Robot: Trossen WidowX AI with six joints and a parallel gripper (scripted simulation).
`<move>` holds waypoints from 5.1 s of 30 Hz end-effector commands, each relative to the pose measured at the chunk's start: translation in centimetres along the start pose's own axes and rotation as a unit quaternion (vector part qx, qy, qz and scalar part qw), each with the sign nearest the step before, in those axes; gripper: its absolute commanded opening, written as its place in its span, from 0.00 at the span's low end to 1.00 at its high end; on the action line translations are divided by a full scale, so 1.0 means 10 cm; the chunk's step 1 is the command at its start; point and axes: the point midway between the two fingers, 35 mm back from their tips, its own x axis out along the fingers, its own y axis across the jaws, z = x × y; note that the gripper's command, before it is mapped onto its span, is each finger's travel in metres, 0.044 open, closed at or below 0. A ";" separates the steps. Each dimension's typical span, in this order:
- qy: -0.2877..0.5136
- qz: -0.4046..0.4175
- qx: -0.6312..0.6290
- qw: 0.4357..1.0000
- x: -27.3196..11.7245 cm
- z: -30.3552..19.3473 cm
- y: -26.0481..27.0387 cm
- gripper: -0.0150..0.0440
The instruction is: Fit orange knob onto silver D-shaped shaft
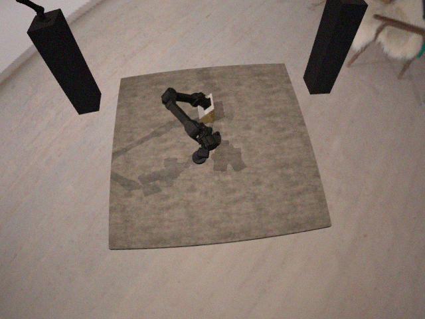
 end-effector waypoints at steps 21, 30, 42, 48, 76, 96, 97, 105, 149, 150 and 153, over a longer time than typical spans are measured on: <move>0.013 -0.001 0.001 1.000 0.30 -0.44 -0.04 0.25; 0.013 -0.001 0.006 1.000 0.35 -0.45 -0.04 0.25; 0.013 -0.001 0.006 1.000 0.37 -0.45 -0.04 0.25; 0.013 -0.002 0.006 1.000 0.38 -0.46 -0.04 0.25; 0.013 0.000 -0.099 0.995 0.36 -0.45 -0.05 0.25; 0.013 0.000 -0.099 0.995 0.37 -0.45 -0.04 0.25; 0.013 0.000 -0.099 0.995 0.37 -0.45 -0.04 0.25; 0.013 0.000 -0.099 0.995 0.37 -0.45 -0.05 0.25; 0.013 0.001 -0.202 0.979 0.37 -0.45 -0.05 0.25; 0.013 0.001 -0.202 0.979 0.37 -0.45 -0.05 0.25; 0.013 0.001 -0.202 0.979 0.37 -0.45 -0.05 0.25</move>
